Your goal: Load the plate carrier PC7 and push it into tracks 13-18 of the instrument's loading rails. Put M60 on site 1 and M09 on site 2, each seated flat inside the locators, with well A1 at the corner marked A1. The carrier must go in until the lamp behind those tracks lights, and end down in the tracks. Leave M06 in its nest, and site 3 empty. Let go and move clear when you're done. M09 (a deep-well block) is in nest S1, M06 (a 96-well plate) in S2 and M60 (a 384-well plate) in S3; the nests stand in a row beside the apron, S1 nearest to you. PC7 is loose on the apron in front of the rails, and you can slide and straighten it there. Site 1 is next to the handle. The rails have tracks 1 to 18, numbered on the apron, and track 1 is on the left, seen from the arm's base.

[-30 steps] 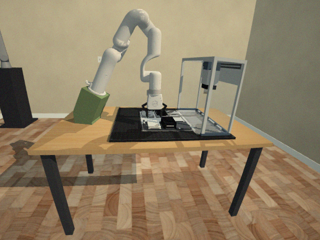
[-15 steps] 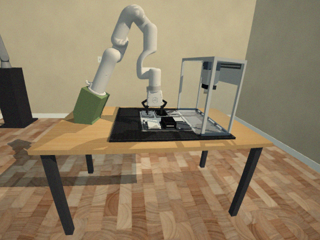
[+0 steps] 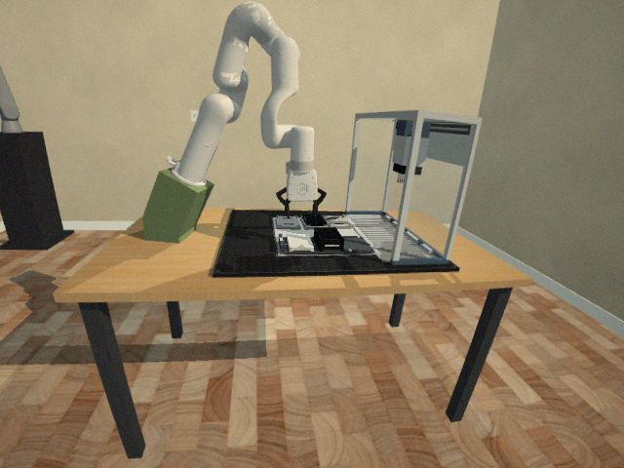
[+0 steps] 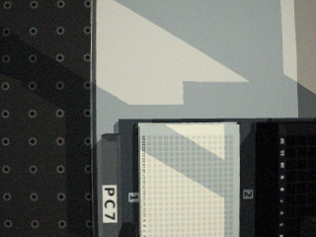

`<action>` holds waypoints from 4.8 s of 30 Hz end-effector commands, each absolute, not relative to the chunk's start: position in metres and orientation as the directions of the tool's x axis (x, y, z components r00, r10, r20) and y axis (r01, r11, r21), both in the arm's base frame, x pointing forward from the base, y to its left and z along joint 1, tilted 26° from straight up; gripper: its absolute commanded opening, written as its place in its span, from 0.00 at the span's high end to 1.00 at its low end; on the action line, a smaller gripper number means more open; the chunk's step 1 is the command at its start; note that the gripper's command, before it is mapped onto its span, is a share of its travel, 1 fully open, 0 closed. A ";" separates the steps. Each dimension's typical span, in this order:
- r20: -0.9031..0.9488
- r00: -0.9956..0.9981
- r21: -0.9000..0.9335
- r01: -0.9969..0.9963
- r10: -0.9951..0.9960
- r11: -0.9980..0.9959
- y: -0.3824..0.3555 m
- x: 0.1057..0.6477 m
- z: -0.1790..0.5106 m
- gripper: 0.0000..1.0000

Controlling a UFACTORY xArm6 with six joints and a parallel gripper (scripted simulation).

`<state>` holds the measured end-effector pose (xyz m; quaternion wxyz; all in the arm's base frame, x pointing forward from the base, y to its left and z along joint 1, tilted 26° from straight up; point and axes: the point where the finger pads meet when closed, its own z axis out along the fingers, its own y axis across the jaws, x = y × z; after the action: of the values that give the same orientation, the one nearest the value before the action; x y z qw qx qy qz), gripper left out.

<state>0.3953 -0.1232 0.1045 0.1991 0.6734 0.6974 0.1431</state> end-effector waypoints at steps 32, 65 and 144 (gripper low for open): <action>-0.098 -0.008 0.434 0.899 0.995 0.050 -0.086 0.423 0.129 0.00; -0.098 -0.008 0.435 0.899 0.995 0.050 -0.021 0.483 0.145 0.00; -0.098 -0.008 0.435 0.899 0.995 0.050 -0.029 0.525 0.057 0.00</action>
<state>0.5238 -0.0288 0.0573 0.1903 0.6780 0.6991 0.1243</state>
